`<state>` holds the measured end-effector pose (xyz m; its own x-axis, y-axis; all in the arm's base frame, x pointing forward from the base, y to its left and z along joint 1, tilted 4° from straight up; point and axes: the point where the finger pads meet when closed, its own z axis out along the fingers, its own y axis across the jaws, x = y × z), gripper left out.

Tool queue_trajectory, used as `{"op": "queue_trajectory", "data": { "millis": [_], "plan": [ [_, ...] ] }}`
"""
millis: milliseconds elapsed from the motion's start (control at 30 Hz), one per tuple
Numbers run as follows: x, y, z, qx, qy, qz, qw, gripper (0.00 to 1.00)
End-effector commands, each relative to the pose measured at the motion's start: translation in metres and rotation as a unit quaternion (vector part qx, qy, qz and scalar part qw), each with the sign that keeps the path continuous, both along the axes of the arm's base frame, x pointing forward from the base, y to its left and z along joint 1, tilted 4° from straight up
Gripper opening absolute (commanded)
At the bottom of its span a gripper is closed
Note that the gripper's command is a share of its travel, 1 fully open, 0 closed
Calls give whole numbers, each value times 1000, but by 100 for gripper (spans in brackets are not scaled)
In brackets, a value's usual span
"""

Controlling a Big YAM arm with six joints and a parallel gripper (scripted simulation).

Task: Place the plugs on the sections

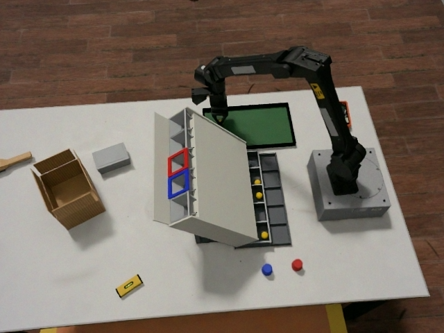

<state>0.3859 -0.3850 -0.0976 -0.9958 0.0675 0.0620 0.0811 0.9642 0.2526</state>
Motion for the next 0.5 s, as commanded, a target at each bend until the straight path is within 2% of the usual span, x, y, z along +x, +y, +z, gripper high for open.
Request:
{"op": "queue_trajectory", "data": {
  "millis": [0,167,467],
  "plan": [
    [1,-3,2,-7,-6,-1,1000,80],
    [1,-3,2,-8,-7,-2,1000,80],
    [0,-3,-13,-8,-7,-2,1000,80]
  ]
}}
